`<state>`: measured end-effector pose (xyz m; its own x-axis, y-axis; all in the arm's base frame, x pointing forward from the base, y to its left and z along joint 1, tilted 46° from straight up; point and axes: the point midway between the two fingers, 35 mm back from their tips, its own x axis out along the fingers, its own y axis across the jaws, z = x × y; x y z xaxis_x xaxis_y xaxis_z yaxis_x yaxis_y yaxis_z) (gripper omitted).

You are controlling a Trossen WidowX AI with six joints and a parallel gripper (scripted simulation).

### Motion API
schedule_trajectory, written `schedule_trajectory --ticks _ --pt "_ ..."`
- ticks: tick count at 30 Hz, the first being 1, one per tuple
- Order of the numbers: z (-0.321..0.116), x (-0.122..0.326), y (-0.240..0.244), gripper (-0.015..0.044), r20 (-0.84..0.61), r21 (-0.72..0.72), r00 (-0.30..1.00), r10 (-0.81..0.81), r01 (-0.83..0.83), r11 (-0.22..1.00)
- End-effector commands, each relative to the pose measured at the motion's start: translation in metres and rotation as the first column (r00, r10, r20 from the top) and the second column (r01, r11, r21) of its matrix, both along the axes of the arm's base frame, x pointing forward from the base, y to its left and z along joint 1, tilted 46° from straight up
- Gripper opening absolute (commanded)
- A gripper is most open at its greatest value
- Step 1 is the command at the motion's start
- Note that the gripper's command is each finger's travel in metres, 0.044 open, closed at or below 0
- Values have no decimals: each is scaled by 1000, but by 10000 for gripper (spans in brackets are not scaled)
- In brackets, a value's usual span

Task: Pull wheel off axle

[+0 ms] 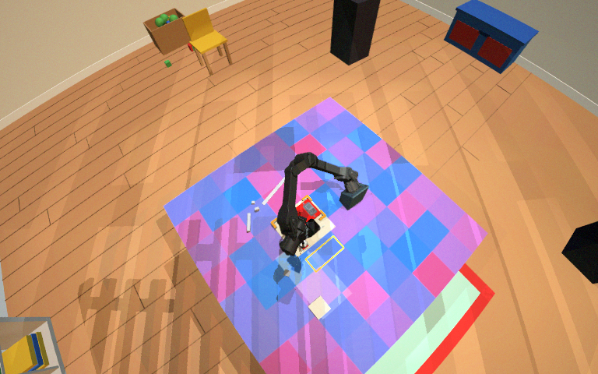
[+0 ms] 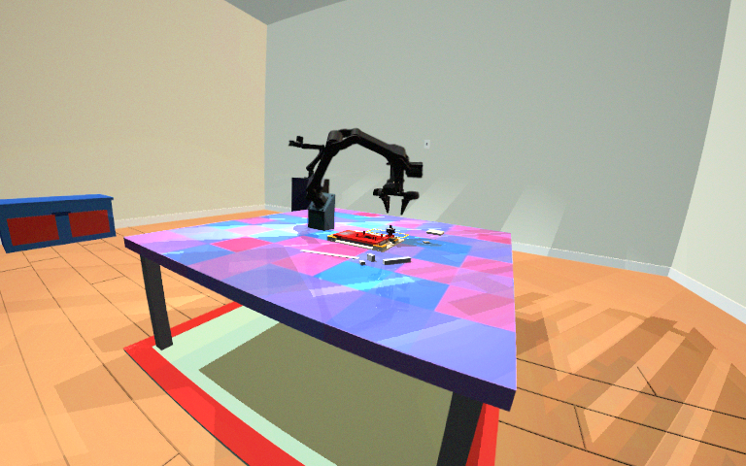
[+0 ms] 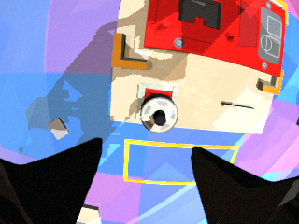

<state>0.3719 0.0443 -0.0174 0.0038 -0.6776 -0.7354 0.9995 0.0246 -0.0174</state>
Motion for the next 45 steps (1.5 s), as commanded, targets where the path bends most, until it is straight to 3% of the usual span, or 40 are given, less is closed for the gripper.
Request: schedule_trajectory --ticks 1,14,26,32,36,45 --pt "0 -4 -4 300 -4 -44 1000 -3 3 999" --pt "-5 -15 -3 300 -5 -44 1000 -3 3 999" --pt "-52 -14 -52 300 -4 -47 1000 -3 3 999" --pt "-55 -14 -54 300 -4 -48 1000 -3 3 999" --pt "-53 -14 -52 195 -3 -42 1000 -13 13 999" --pt "-53 -14 -52 115 -3 -42 1000 -13 13 999"
